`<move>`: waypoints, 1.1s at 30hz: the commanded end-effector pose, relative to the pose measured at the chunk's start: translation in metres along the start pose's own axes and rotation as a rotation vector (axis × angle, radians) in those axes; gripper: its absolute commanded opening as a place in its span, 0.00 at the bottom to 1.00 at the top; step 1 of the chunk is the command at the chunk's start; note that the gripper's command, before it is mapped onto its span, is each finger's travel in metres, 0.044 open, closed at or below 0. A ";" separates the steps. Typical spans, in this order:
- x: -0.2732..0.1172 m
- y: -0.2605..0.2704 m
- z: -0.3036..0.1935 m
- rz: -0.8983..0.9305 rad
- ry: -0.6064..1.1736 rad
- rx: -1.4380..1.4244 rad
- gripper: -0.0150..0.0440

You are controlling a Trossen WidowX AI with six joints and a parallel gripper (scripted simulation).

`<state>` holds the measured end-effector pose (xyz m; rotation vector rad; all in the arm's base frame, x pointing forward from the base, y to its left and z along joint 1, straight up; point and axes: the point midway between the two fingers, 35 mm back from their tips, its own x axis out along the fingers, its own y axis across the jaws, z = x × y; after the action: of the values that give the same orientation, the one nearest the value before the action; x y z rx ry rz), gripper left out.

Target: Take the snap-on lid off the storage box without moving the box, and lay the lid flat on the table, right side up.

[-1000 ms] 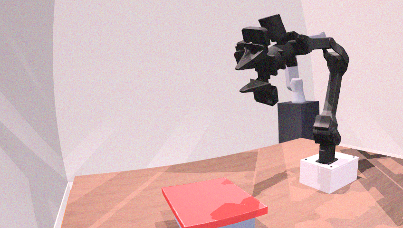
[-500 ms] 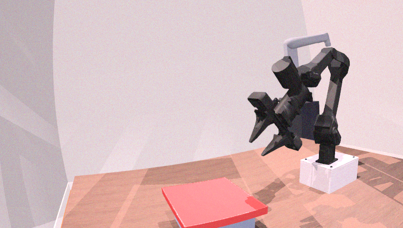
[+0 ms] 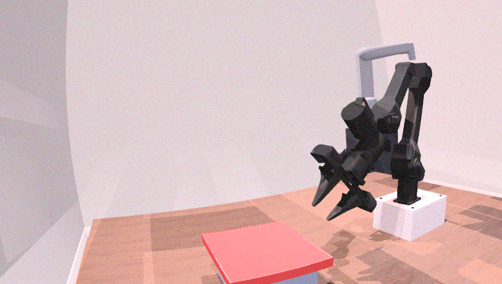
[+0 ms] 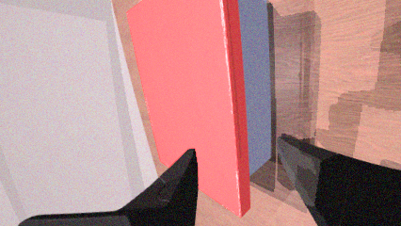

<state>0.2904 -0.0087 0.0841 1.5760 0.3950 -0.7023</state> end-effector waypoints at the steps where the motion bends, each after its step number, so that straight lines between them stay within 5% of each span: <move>1: 0.007 -0.009 0.001 0.012 -0.005 0.006 0.65; 33: 0.052 -0.005 0.000 0.013 -0.005 0.005 0.65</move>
<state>0.3199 -0.0160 0.0491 1.5788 0.3787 -0.7067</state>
